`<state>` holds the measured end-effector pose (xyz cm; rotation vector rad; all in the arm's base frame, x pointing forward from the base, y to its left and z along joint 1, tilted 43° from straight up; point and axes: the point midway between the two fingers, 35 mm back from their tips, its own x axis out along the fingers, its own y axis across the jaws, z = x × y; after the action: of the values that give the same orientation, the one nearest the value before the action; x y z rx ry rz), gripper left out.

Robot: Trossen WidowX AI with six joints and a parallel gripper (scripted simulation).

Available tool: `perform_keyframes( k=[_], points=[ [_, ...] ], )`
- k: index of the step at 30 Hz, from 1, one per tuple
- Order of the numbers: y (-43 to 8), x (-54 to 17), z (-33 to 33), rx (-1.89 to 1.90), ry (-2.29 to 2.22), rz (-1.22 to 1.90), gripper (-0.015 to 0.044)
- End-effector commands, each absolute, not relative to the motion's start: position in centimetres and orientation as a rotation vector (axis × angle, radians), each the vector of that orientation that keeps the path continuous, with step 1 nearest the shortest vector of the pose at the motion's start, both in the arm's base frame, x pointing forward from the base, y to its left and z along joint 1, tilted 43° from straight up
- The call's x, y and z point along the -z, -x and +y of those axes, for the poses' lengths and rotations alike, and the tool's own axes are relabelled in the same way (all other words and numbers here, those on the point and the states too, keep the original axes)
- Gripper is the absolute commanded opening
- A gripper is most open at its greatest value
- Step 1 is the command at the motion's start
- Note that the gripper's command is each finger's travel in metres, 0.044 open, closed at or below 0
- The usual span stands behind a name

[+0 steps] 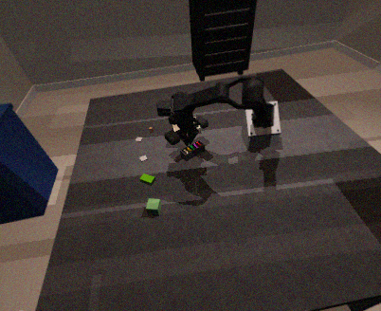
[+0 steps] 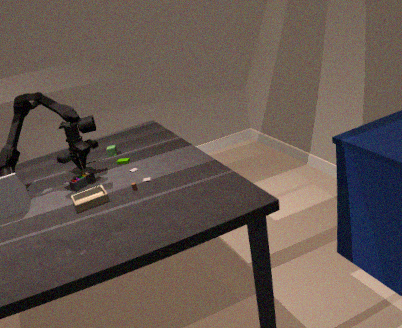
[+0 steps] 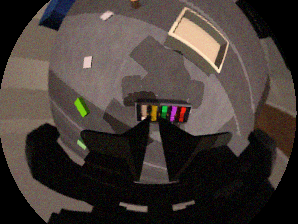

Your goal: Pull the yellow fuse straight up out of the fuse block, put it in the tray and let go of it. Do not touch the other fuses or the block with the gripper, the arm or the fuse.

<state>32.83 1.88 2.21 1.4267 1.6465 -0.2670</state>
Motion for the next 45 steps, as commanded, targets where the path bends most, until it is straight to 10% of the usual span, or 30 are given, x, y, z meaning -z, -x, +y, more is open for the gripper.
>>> perform_keyframes(
  k=[1,45],
  points=[
    [-32.8,-1.9,2.2,0.269,-1.435,1.648,0.0067],
    [-32.9,0.0,4.0,0.266,-1.428,1.649,0.0021]
  ],
)
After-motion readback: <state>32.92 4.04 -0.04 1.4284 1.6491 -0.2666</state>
